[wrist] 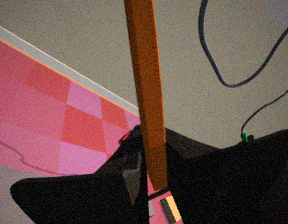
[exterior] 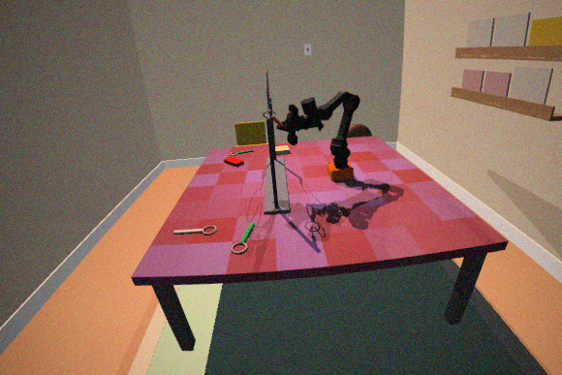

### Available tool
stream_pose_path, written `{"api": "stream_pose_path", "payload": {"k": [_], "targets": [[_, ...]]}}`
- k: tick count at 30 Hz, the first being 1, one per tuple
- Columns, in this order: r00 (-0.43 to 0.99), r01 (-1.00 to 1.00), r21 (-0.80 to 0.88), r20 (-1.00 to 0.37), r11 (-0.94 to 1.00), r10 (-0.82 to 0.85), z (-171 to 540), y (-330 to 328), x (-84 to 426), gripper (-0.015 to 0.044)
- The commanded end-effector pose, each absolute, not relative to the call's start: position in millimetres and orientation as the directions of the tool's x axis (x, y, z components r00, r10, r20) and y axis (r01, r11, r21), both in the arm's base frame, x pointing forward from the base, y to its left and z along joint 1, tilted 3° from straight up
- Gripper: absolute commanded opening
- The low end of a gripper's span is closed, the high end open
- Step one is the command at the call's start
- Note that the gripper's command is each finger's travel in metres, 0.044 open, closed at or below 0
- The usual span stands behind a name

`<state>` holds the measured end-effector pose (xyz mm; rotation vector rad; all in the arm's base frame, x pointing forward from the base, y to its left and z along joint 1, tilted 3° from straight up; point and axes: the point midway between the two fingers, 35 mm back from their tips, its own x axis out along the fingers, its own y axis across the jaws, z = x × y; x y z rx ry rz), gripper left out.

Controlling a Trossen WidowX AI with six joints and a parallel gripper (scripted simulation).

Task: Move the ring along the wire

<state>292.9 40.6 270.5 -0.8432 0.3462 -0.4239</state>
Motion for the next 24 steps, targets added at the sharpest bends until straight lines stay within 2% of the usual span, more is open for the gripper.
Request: {"api": "stream_pose_path", "payload": {"k": [1, 24], "targets": [[0.867, 0.224, -0.720, -0.161, 0.657, -0.471, 261.3, 50.6, 295.3, -0.0150], [0.891, 0.231, -0.285, -0.322, 0.931, -0.319, 222.8, 121.4, 304.6, -0.0150]]}}
